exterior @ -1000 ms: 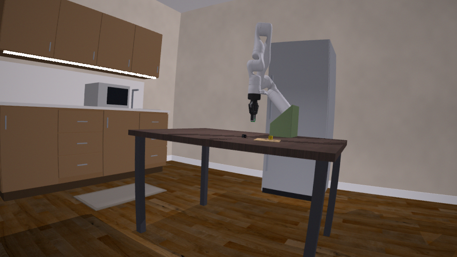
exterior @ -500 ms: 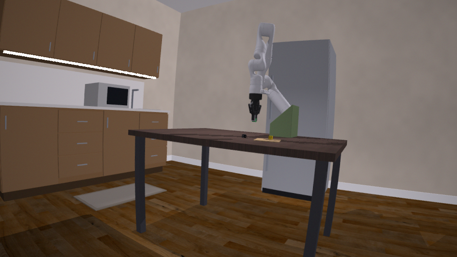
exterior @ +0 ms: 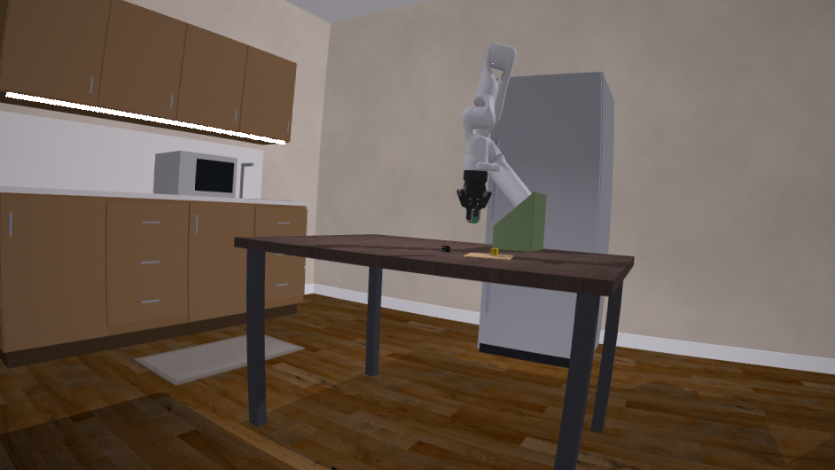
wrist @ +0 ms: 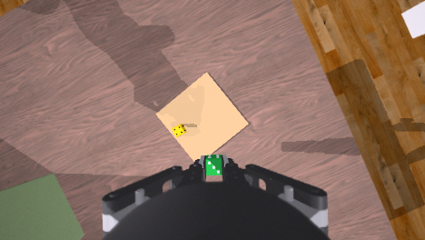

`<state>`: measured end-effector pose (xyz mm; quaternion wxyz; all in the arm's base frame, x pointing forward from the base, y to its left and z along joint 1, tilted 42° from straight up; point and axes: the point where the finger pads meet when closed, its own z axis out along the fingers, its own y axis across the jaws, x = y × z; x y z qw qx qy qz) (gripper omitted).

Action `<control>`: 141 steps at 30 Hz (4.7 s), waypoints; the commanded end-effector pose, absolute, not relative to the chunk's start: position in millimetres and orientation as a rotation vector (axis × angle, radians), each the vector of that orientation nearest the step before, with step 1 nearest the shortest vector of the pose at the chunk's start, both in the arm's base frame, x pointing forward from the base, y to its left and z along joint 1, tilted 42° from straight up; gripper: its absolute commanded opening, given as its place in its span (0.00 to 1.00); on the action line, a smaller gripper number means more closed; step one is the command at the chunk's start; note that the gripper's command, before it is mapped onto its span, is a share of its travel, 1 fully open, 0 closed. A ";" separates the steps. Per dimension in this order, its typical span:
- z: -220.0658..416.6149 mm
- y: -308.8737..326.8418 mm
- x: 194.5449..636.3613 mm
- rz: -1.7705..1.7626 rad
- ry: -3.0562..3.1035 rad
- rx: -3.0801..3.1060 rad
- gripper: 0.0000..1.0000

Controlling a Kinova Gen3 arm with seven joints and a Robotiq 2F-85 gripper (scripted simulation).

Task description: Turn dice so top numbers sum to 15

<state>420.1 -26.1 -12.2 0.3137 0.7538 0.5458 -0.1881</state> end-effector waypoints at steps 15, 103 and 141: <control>-58.0 22.6 421.9 -0.264 0.858 2.220 0.15; -132.3 73.9 397.1 0.405 -0.100 2.172 0.15; -107.2 94.3 418.3 1.193 0.173 1.904 0.15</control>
